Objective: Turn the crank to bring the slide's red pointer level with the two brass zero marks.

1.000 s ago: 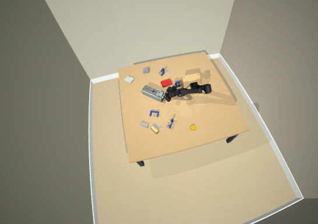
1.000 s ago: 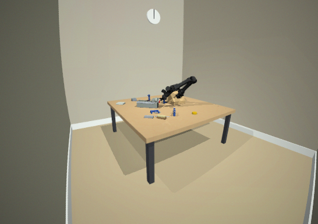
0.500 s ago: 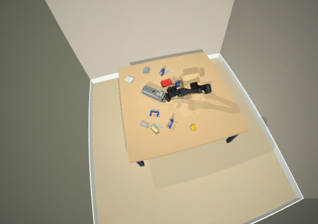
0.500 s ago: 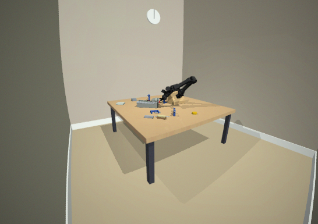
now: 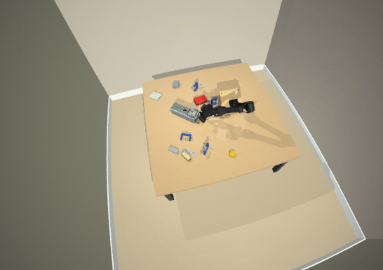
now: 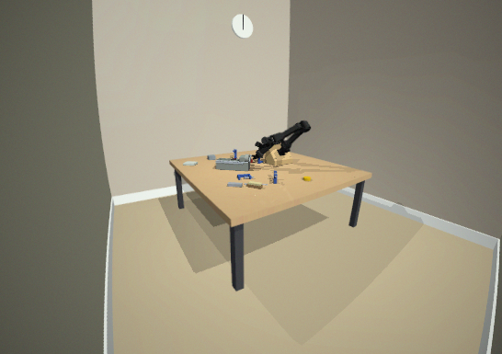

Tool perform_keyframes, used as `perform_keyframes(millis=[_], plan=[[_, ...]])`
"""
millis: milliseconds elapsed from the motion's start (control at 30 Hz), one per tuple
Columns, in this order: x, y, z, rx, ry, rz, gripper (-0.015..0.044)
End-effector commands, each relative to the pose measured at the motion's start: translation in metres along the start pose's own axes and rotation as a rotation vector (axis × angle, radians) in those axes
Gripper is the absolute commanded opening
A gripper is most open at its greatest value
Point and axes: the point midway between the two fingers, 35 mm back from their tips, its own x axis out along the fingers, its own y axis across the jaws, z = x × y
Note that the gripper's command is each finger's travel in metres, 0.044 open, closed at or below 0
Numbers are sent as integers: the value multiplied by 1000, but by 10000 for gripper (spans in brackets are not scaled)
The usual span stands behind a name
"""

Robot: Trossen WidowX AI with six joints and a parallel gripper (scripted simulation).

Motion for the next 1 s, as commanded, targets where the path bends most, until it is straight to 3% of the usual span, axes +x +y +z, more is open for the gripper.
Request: perform_keyframes(millis=[0, 967], plan=[[5, -6, -5, 3, 13, -17, 0], [22, -6, -22, 4, 13, -17, 0]])
